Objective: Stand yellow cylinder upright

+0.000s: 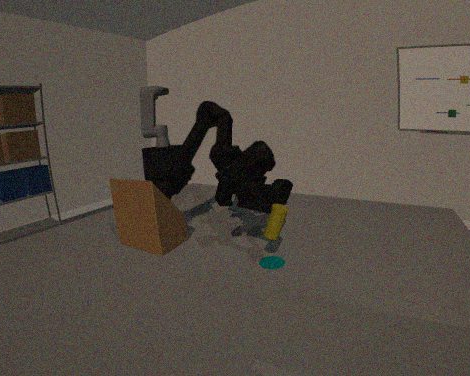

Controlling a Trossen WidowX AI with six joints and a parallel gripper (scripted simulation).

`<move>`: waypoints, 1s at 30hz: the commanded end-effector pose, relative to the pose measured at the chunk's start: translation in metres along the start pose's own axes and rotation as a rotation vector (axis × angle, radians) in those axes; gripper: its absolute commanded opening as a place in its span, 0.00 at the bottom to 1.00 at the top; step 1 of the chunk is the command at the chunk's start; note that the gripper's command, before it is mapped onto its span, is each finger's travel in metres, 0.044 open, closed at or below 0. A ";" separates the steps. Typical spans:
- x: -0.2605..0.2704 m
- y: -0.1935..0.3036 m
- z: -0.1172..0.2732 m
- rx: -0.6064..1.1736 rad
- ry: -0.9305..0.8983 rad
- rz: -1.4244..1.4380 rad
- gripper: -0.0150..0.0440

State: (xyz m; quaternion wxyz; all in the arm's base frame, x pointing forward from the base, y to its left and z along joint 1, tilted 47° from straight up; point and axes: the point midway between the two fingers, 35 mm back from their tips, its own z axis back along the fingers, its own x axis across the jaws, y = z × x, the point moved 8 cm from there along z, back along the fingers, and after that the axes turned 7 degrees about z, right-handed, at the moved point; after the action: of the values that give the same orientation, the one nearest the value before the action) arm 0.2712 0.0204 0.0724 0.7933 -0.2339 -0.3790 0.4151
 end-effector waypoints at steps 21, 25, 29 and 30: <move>-0.002 0.005 0.024 -0.159 -0.052 -0.107 0.43; -0.003 0.006 0.028 -0.183 -0.062 -0.126 0.43; -0.004 0.007 0.032 -0.207 -0.073 -0.146 0.43; -0.004 0.007 0.033 -0.213 -0.076 -0.151 0.43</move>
State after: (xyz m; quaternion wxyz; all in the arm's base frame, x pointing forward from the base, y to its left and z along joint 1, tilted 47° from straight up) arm 0.2443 0.0233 0.0836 0.7801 -0.2682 -0.4570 0.3326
